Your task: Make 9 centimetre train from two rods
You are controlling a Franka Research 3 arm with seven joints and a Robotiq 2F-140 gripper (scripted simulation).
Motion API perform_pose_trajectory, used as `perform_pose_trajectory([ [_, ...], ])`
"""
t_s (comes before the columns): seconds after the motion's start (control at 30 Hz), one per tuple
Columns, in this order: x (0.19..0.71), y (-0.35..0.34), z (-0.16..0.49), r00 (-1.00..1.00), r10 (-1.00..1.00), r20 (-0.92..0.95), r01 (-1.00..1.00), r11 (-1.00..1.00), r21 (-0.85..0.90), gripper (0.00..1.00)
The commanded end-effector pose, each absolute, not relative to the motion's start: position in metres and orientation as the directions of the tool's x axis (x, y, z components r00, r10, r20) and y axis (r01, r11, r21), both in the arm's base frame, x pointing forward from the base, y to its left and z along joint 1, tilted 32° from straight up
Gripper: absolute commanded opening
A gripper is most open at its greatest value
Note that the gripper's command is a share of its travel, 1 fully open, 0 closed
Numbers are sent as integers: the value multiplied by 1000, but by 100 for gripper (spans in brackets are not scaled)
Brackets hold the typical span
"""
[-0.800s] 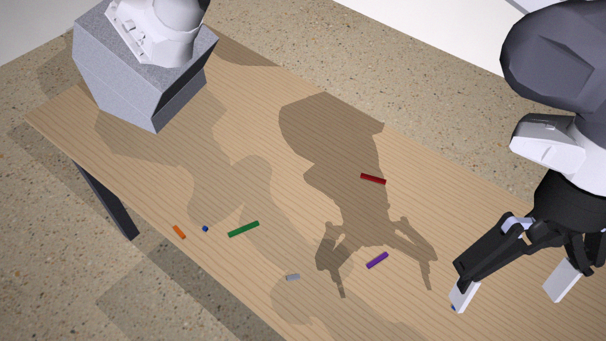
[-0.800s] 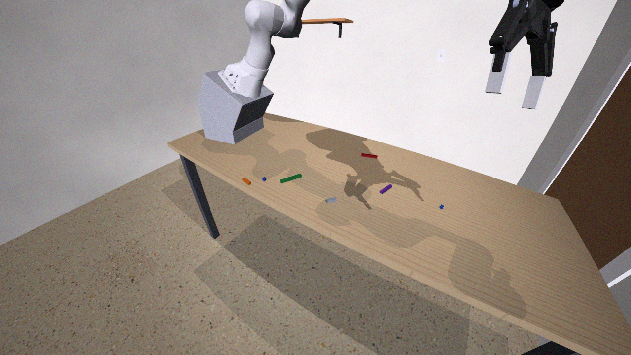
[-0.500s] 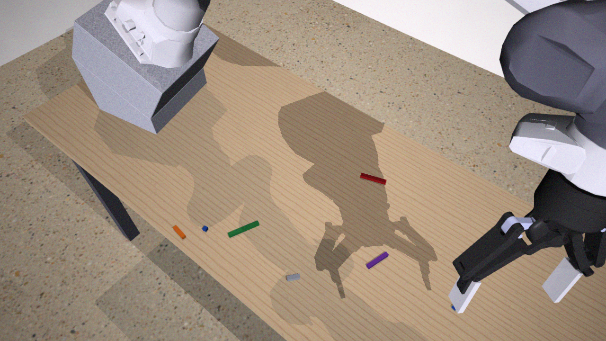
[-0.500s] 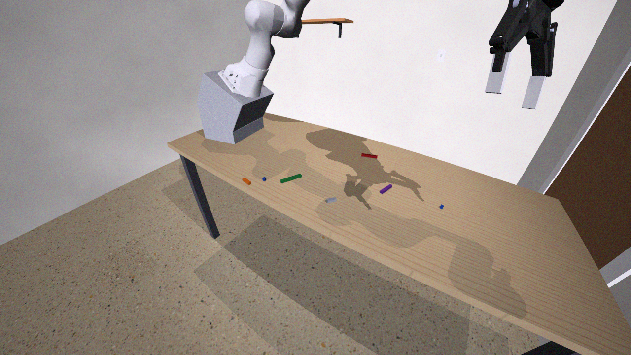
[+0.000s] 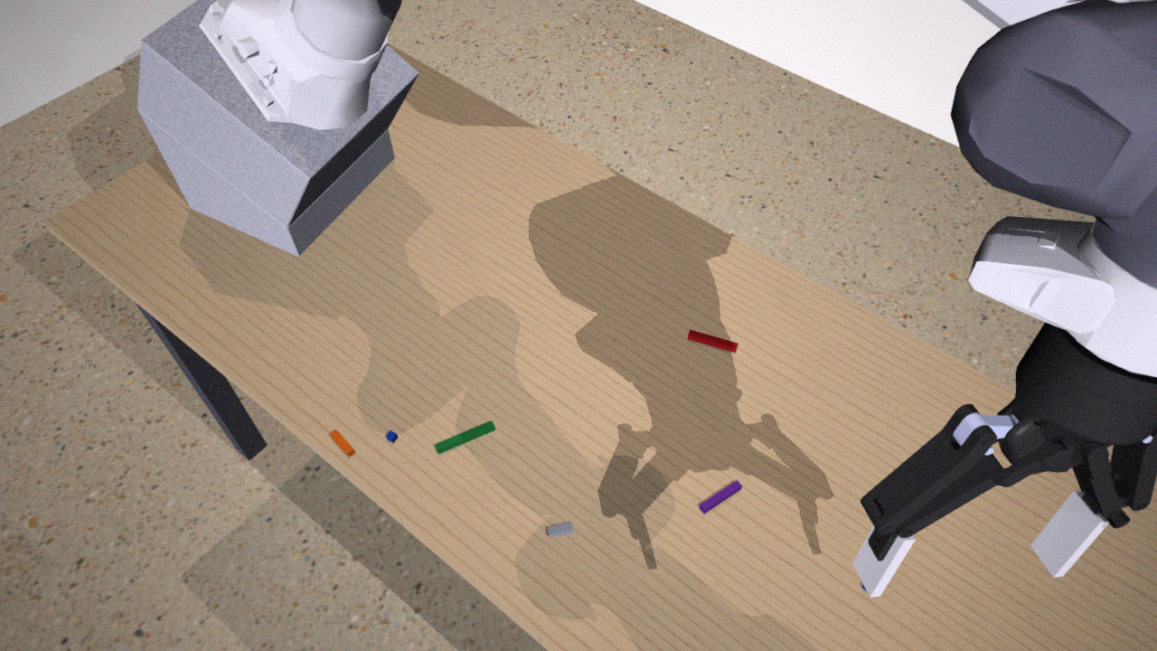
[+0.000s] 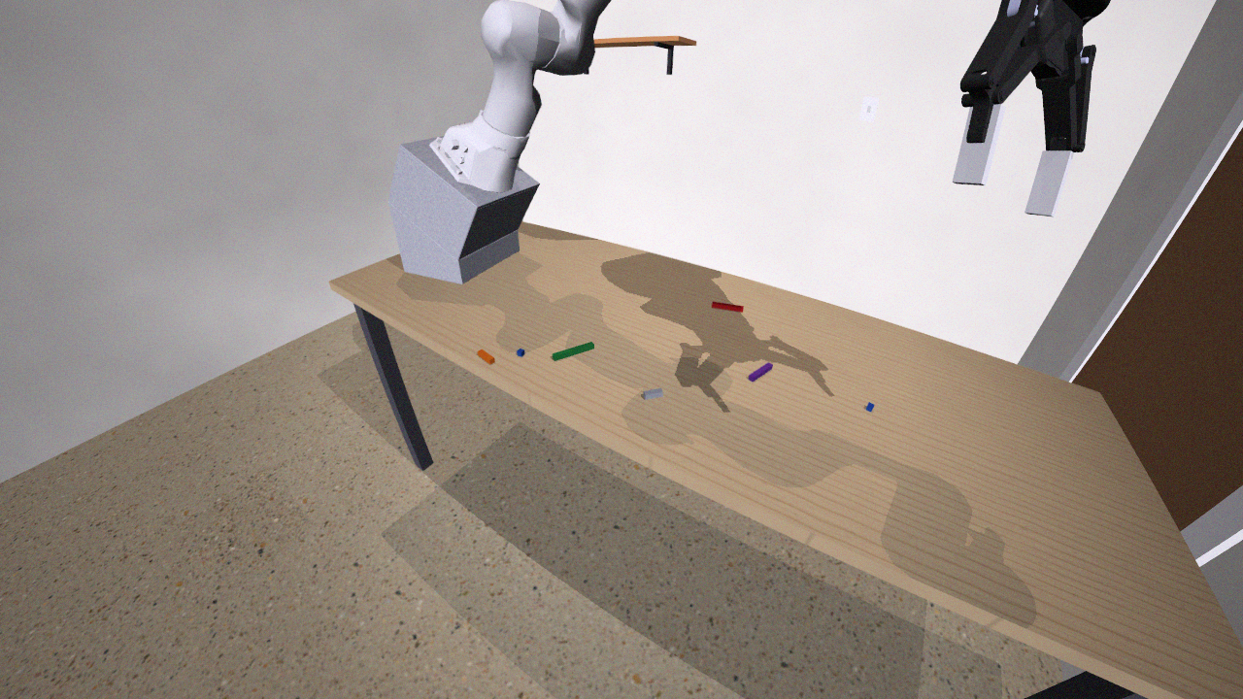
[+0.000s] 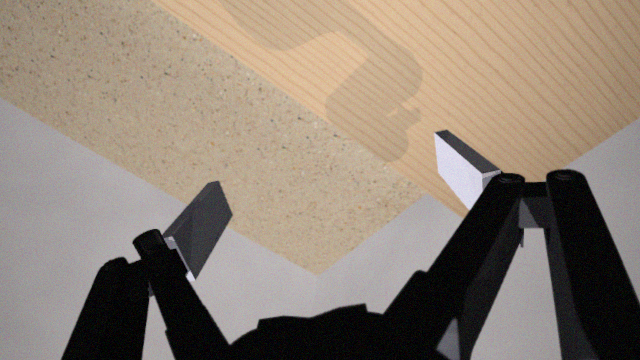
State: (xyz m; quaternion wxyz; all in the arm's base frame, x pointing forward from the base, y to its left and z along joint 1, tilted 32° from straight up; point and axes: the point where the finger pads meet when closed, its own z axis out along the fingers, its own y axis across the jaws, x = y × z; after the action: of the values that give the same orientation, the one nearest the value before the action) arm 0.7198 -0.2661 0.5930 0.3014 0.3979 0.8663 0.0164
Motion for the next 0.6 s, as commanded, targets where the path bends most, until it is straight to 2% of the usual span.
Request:
perform_pose_trajectory([
  [0.0,718,-267,592,-497,703,-509,681,679,273,100],
  [0.3,706,-270,572,-482,724,-493,695,659,289,100],
  [0.57,665,-276,512,-438,779,-448,728,600,331,100],
])
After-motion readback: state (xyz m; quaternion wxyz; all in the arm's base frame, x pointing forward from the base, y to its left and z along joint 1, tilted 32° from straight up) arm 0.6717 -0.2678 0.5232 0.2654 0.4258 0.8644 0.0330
